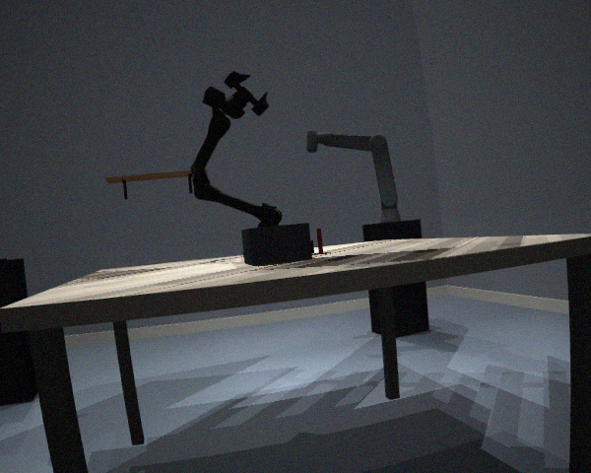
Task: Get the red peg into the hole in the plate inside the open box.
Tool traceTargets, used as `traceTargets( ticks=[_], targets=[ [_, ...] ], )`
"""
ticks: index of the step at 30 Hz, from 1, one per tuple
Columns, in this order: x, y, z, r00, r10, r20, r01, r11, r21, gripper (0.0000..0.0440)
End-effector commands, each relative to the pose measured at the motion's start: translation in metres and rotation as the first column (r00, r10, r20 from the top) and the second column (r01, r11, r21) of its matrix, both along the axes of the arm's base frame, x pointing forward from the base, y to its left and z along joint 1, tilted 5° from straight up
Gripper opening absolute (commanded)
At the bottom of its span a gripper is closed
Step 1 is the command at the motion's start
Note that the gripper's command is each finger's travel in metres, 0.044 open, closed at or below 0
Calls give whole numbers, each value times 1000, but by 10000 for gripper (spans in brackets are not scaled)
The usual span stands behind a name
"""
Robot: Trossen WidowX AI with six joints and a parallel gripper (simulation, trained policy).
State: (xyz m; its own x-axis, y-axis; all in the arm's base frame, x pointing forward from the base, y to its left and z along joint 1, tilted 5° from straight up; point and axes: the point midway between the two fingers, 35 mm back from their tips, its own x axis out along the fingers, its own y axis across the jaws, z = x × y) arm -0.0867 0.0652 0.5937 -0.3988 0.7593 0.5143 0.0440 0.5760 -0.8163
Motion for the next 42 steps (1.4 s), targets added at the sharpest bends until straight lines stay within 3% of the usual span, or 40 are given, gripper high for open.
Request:
traceTargets(
  ticks=[1,10,20,30,42],
  targets=[
    [18,22,-6,994,-29,-105,22,997,-68,440],
    [63,62,-29,925,-130,-357,54,975,-216,440],
    [114,97,-65,757,-273,-594,56,932,-357,440],
    [163,121,-109,503,-415,-758,35,886,-462,440],
    [214,134,-170,122,-532,-838,-14,843,-538,440]
  ],
)
